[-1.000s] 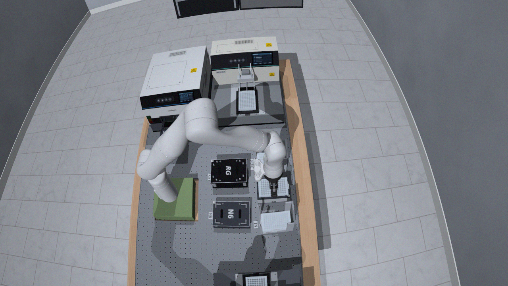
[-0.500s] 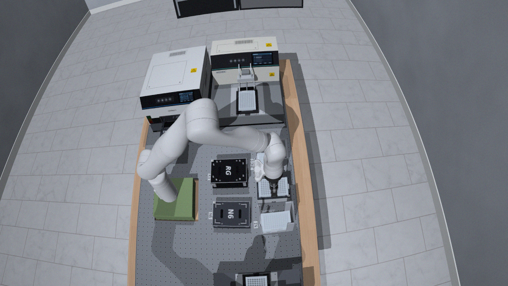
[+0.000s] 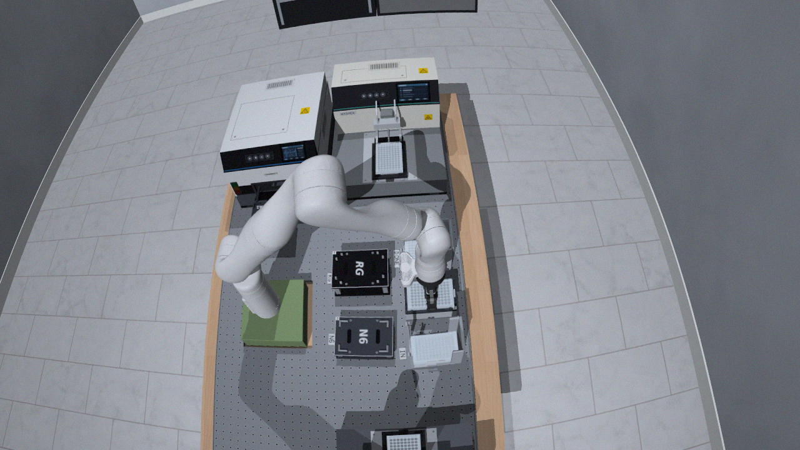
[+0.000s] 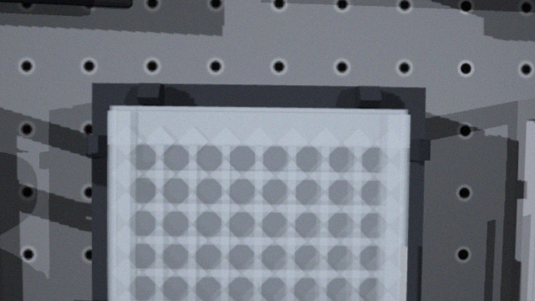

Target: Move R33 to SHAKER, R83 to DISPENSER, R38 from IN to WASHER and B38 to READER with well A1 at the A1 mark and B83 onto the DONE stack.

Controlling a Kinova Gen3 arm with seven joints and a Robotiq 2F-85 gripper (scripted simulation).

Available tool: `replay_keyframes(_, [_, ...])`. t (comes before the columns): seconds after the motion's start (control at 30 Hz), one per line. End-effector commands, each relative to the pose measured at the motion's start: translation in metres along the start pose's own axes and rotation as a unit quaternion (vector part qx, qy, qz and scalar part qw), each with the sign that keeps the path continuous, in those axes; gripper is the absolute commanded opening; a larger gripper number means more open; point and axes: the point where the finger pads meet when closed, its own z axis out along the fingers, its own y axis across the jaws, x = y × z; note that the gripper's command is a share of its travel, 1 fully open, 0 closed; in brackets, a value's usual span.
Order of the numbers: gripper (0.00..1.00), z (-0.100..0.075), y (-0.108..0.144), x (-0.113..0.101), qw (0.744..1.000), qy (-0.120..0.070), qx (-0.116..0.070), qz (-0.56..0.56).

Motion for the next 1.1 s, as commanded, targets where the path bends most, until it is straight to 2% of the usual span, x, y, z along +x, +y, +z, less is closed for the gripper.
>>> replay_keyframes(0.0, [1.00, 0.0029, 0.0003, 0.0008, 1.000, 0.000, 0.000, 0.002])
replay_keyframes(0.77, [1.00, 0.0047, 0.0001, 0.0009, 1.000, 0.001, 0.000, 0.002])
replay_keyframes(0.8, [0.94, 0.0037, 0.0001, 0.0004, 1.000, 0.000, 0.000, 0.000])
replay_keyframes(1.07, [0.94, 0.0037, 0.0001, 0.0004, 1.000, 0.000, 0.000, 0.000])
